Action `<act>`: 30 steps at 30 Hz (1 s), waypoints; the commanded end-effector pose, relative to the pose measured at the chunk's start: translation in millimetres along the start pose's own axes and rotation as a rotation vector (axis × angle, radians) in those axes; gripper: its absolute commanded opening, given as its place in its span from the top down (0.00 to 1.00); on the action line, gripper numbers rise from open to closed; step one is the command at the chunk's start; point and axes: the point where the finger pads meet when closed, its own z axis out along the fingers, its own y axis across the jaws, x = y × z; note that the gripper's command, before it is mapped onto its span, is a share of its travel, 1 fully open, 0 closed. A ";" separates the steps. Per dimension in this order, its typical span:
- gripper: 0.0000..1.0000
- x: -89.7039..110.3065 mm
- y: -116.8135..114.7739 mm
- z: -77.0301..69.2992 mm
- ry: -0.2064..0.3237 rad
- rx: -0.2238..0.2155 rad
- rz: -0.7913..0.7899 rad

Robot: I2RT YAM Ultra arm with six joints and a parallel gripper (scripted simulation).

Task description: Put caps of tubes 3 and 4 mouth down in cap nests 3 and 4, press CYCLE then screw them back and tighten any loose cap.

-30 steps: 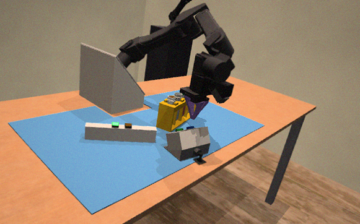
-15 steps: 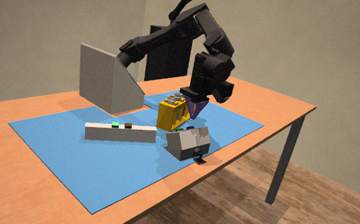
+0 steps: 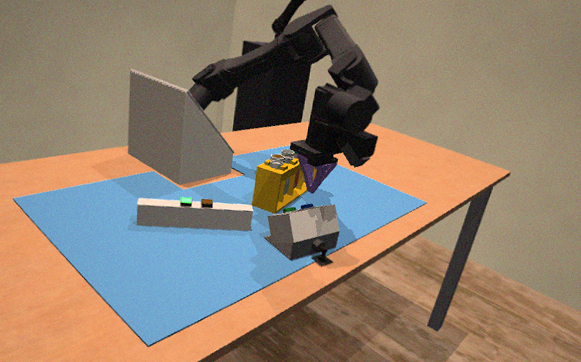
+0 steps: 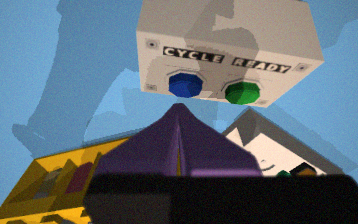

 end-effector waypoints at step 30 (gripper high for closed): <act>0.00 88.5 -132.4 7.5 -0.024 -0.002 0.603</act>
